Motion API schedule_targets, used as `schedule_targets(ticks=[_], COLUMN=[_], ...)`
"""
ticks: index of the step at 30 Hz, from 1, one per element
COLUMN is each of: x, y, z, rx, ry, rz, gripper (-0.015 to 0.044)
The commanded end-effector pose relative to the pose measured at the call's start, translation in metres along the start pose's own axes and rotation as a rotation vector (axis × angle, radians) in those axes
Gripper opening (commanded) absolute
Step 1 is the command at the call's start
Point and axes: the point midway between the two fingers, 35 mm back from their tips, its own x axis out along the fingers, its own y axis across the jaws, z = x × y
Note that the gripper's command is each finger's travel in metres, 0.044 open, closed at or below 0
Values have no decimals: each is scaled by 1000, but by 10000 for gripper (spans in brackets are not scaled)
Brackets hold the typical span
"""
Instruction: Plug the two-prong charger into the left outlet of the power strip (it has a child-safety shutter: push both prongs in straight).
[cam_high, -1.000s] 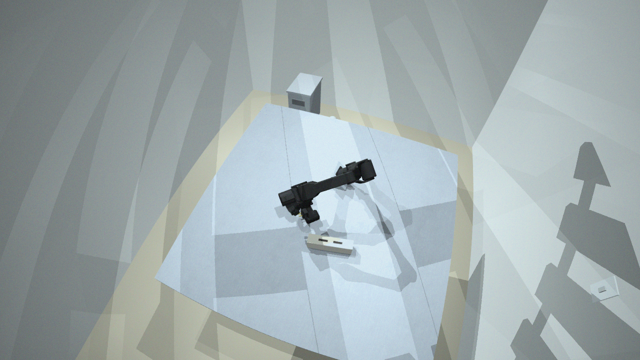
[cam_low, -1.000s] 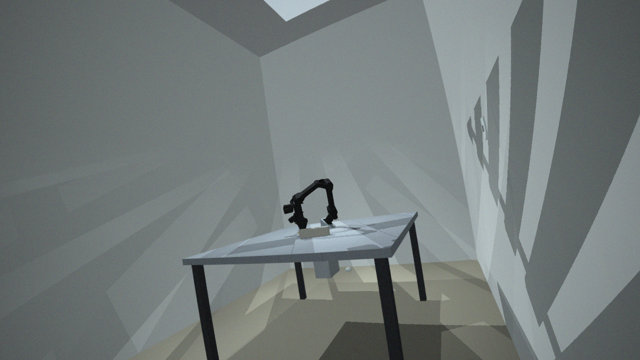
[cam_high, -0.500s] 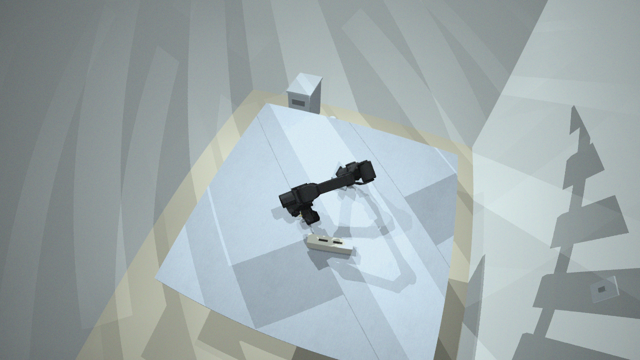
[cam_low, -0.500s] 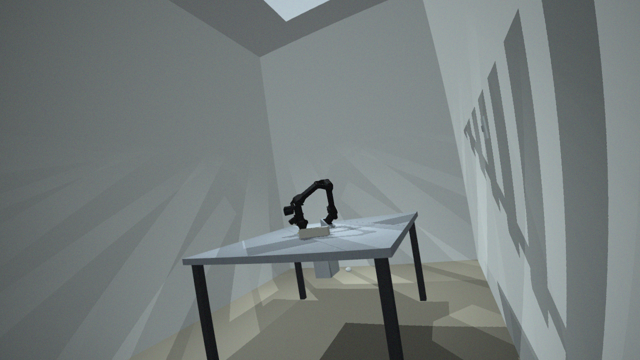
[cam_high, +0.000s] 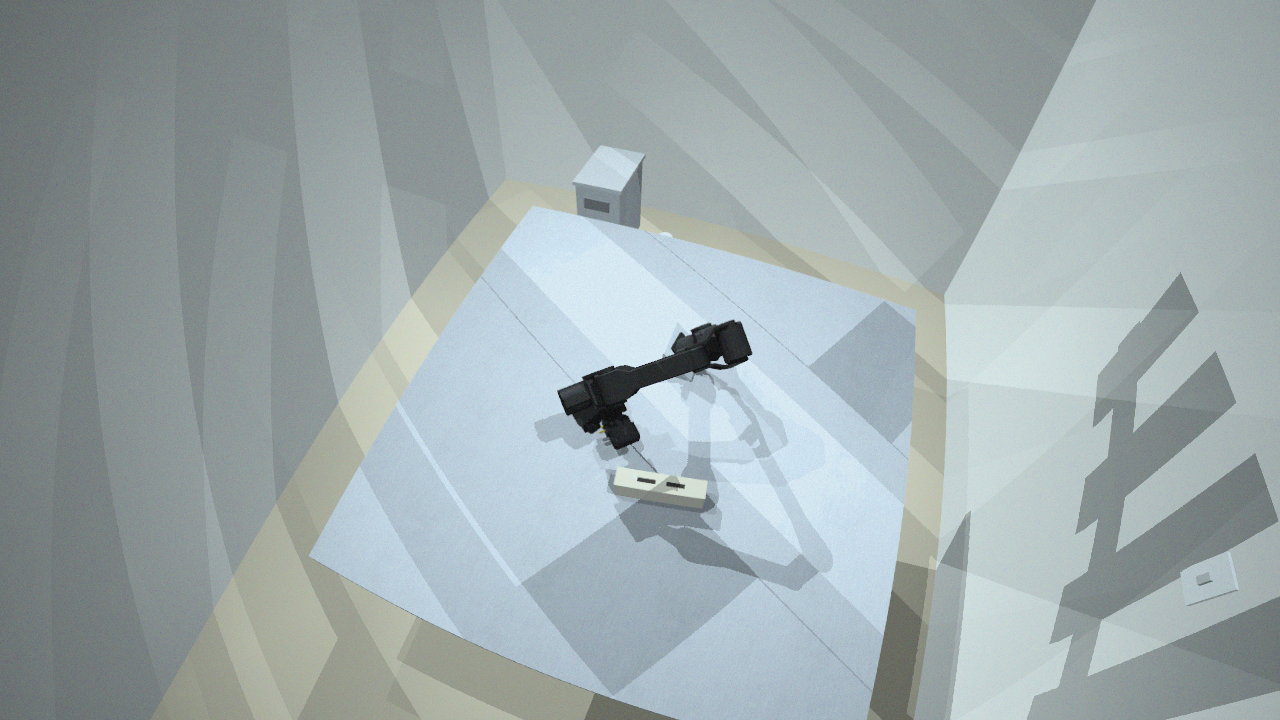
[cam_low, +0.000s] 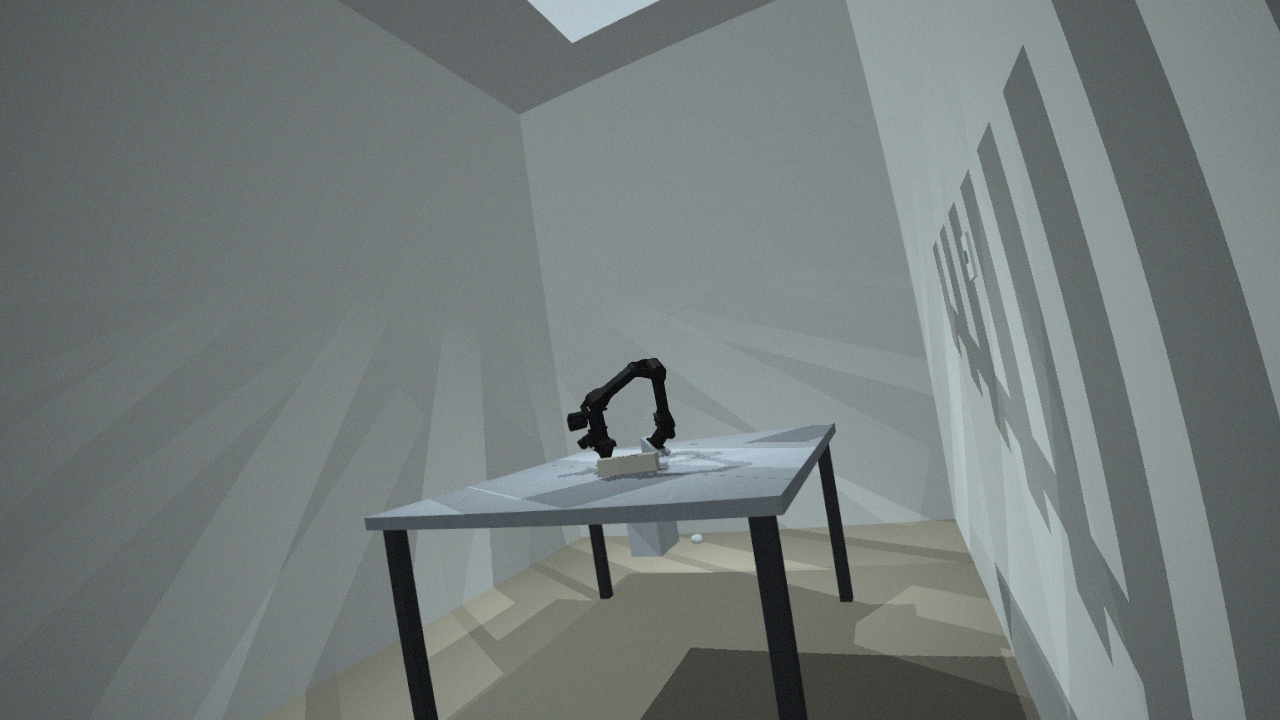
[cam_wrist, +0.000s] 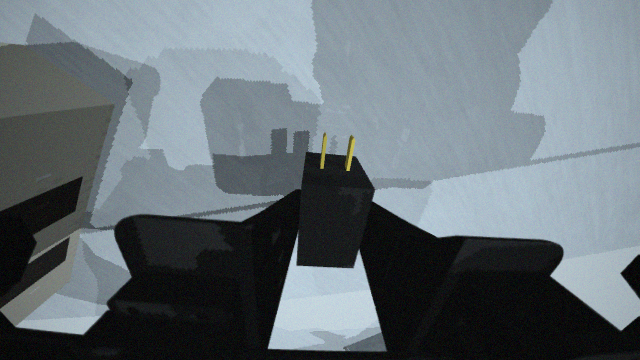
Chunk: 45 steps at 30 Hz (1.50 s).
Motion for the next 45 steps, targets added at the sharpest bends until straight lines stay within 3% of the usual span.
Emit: schedule_targets(ticks=[1,11,45], x=[-11,-54,-34], y=[0,-4,58], z=[2,-10,-50], rx=[-5,5,-404], ry=[-10,-5,-26], rz=[0,4,-45], gripper=[0,0,0])
